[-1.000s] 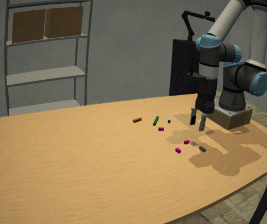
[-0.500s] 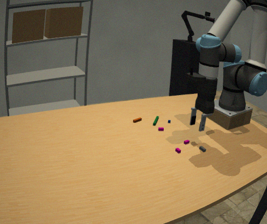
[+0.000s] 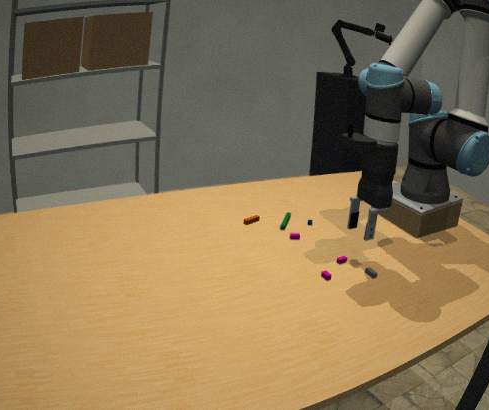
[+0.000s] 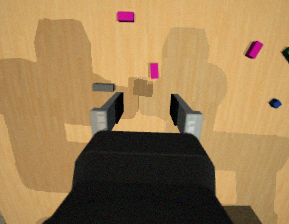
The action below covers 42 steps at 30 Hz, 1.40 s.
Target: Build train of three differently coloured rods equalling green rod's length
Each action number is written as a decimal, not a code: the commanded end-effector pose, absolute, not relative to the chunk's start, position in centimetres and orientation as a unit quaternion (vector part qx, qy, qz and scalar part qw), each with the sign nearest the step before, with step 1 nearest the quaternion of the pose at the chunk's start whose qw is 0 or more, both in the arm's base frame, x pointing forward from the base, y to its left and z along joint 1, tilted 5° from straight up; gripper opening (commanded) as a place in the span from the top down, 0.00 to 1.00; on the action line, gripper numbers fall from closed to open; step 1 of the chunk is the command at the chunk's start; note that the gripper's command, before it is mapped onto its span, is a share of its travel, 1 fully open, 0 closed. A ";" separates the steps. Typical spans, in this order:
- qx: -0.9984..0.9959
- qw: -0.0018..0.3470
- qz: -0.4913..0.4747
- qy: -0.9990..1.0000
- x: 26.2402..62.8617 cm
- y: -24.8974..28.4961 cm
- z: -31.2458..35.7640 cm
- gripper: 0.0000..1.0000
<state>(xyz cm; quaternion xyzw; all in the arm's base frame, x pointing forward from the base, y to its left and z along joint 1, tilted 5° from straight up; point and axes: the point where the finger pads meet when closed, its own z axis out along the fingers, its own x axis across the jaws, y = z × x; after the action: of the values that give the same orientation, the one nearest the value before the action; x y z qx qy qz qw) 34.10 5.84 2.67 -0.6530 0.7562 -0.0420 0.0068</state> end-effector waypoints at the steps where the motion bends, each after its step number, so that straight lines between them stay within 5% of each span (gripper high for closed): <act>1: -0.633 0.008 -0.042 0.773 34.4 5.8 2.8 0.00; 42: -0.318 0.023 -0.036 0.947 38.2 5.2 3.0 0.00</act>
<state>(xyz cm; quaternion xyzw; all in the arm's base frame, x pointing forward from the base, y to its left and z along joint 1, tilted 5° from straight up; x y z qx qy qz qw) 38.17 5.21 2.95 -0.3196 0.9466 -0.0362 0.0220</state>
